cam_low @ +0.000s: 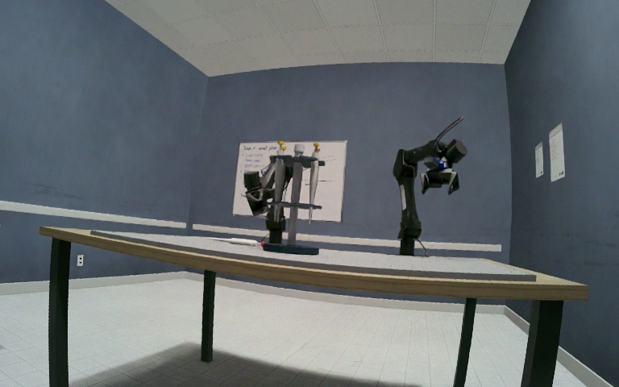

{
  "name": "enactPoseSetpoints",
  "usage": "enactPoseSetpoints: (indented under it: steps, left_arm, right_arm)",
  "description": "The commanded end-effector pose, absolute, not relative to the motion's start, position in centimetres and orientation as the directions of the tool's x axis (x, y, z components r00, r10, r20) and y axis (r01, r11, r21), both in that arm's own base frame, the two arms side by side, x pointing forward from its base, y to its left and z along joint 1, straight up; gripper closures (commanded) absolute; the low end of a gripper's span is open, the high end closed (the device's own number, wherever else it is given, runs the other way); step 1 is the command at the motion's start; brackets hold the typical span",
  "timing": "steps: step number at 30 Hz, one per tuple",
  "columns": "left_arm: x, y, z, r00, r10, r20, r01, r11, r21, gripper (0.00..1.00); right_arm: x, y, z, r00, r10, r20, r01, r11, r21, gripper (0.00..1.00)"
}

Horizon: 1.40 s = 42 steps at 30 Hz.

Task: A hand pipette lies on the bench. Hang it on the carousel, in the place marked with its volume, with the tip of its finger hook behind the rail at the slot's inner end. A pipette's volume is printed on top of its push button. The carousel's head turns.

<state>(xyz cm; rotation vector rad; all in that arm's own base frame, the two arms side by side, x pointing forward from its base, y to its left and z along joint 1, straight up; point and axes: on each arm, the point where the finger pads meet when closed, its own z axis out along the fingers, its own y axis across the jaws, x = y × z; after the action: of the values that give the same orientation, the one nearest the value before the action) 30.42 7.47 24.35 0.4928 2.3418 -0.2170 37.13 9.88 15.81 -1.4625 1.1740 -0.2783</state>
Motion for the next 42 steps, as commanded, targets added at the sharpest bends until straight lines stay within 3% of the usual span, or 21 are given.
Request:
enactPoseSetpoints:
  steps: [1, 4, 19, 42]
  left_arm:
    - [30.8, 7.6, 25.3, -0.636, 0.299, -0.712, 0.418, 0.909, 0.008, 0.0]
    - [30.8, 7.6, 25.3, -0.636, 0.299, -0.712, 0.418, 0.909, 0.008, 0.0]
    - [30.8, 7.6, 25.3, -0.636, 0.299, -0.712, 0.418, 0.909, 0.008, 0.0]
    - [30.8, 7.6, 25.3, -0.636, 0.299, -0.712, 0.418, 0.909, 0.008, 0.0]
  right_arm:
    - [37.8, 9.8, 17.1, 0.521, -0.76, -0.389, -0.397, 0.187, -0.899, 0.51]
    - [38.0, 10.1, 17.6, 0.532, -0.755, -0.384, -0.388, 0.186, -0.903, 0.51]
    - [41.1, 16.2, 16.2, 0.711, -0.703, 0.025, 0.034, -0.002, -0.999, 0.51]
    - [42.5, 18.4, 15.6, 0.714, -0.7, -0.004, -0.001, 0.005, -1.0, 0.51]
